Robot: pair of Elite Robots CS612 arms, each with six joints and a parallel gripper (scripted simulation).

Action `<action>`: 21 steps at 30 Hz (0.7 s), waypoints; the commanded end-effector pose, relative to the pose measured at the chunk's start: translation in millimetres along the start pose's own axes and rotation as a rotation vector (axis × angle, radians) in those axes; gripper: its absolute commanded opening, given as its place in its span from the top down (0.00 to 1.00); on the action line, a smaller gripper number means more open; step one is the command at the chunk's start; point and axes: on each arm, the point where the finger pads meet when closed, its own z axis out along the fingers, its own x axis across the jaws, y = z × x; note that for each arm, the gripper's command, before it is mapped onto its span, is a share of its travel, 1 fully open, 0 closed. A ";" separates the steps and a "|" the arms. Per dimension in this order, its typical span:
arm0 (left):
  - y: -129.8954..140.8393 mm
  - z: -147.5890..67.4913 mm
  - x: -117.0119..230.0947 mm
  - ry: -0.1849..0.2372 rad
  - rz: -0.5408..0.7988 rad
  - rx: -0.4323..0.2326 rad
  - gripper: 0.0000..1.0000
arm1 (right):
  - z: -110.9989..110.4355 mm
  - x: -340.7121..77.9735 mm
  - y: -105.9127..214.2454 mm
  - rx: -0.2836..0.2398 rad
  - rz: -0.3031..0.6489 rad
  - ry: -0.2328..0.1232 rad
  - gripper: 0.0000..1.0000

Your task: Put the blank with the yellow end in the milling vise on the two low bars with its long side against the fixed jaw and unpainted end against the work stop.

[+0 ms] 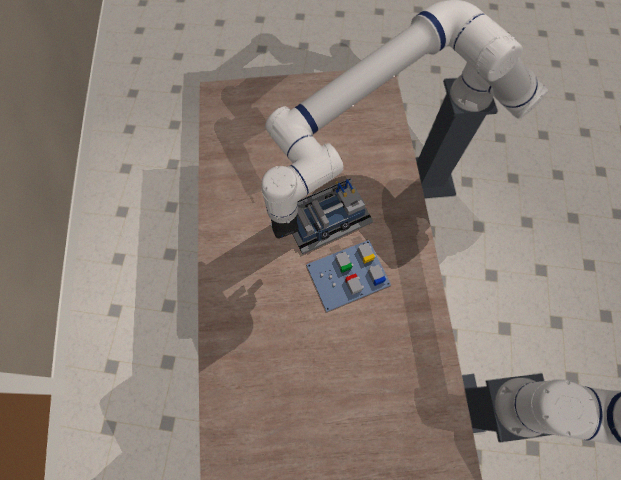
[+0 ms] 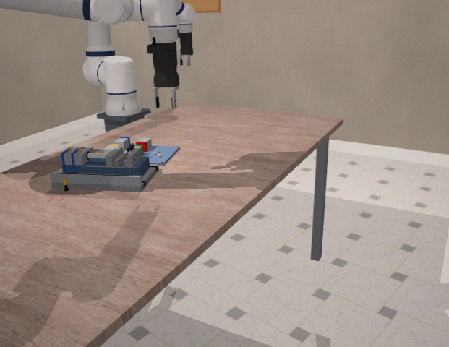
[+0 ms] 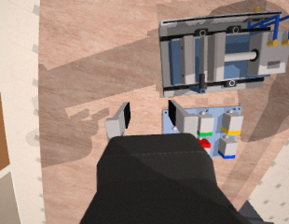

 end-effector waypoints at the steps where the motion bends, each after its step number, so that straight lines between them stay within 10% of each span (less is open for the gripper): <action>1: 0.5 -0.7 -0.1 0.000 0.000 -0.001 0.00 | -5.3 9.4 7.4 -0.001 0.000 -0.002 0.00; 21: 0.5 -0.7 -0.1 0.000 0.000 -0.001 0.00 | -20.1 50.6 38.8 -0.001 0.000 -0.002 0.00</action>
